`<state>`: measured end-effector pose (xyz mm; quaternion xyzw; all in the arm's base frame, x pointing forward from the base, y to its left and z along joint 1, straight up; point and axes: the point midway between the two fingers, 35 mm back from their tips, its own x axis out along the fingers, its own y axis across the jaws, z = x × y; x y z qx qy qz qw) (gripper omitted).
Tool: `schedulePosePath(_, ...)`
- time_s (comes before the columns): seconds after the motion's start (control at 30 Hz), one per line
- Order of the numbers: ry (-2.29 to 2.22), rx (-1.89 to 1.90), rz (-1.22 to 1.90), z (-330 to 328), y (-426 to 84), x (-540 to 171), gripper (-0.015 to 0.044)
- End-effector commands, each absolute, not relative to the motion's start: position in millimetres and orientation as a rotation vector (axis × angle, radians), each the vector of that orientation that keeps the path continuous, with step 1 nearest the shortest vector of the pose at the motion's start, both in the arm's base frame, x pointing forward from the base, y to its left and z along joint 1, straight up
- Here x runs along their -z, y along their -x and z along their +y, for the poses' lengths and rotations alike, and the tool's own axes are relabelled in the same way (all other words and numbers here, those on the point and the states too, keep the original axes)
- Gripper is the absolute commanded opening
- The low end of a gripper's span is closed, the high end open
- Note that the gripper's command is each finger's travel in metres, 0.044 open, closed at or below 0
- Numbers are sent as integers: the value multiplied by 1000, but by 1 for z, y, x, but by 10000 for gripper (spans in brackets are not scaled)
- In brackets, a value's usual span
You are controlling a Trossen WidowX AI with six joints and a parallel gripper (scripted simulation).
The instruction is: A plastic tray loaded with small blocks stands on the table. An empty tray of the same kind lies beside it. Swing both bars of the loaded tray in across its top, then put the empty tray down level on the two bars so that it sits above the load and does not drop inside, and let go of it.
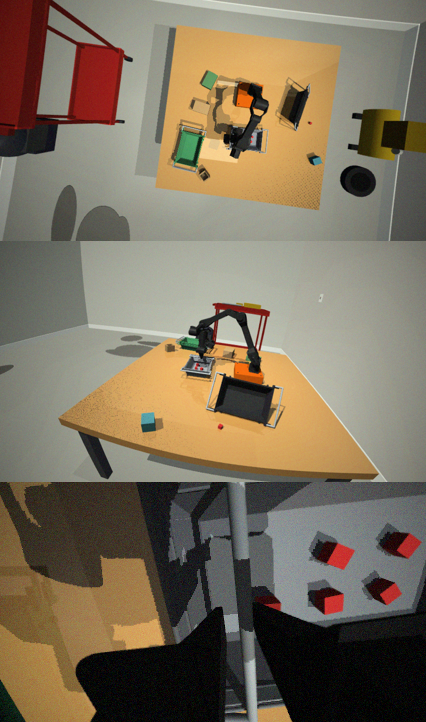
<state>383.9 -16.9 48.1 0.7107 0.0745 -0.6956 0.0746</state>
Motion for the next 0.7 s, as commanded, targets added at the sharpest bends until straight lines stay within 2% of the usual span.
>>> schedulePosePath(0.0,-2149,2072,207,-20,-385,-70,82)
schedulePosePath(0.13,-2148,2072,206,-22,-384,-88,82)
schedulePosePath(0.67,-2148,2078,208,-21,-385,-80,82)
